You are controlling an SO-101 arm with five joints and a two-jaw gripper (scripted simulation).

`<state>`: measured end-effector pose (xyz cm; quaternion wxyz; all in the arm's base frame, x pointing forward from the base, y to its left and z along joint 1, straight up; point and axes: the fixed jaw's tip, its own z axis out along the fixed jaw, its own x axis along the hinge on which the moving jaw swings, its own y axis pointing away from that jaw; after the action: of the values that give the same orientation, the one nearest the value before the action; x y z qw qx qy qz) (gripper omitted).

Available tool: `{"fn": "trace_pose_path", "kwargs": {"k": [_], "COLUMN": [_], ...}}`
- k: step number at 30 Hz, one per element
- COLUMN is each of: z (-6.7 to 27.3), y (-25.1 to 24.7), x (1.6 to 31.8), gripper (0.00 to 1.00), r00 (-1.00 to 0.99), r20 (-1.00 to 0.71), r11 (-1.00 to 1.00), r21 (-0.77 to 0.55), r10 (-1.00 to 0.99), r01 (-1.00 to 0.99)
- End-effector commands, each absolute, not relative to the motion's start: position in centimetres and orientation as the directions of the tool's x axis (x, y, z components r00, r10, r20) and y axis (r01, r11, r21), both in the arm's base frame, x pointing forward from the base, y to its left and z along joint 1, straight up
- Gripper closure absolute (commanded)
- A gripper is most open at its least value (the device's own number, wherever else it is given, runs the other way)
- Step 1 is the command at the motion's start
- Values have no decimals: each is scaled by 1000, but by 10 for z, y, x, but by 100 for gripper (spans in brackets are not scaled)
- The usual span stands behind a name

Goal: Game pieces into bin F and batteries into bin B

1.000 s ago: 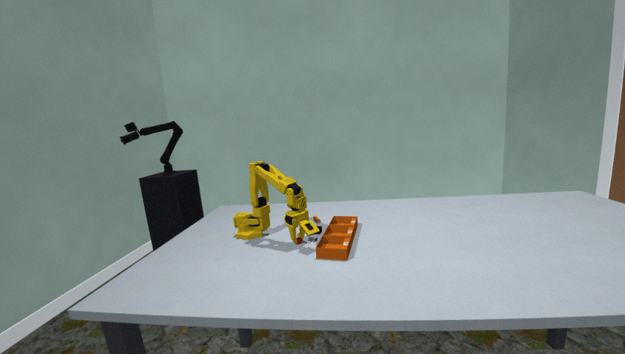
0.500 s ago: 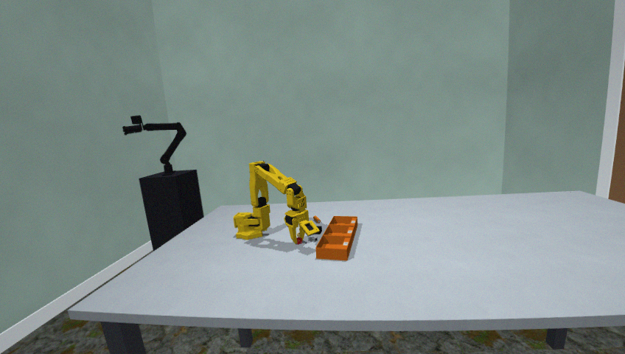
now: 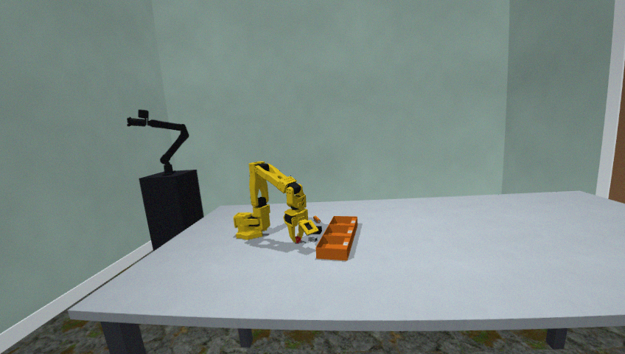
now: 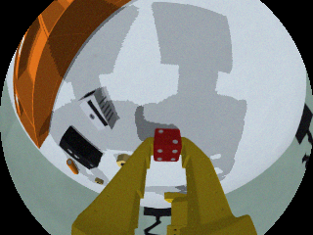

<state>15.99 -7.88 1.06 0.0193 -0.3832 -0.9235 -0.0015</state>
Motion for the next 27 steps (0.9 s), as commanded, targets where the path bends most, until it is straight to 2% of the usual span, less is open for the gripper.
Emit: {"fn": "trace_pose_path", "kwargs": {"k": [1, 14, 27], "z": [30, 57, 59], "y": [-85, -86, -87], "x": [167, 163, 165], "gripper": [100, 100, 100], "r00": [-703, -703, -706], "r20": [-18, -18, -21], "r11": [703, 703, 706], "r21": [5, 5, 6], "r10": [711, 711, 708], "r01": [711, 711, 708]}}
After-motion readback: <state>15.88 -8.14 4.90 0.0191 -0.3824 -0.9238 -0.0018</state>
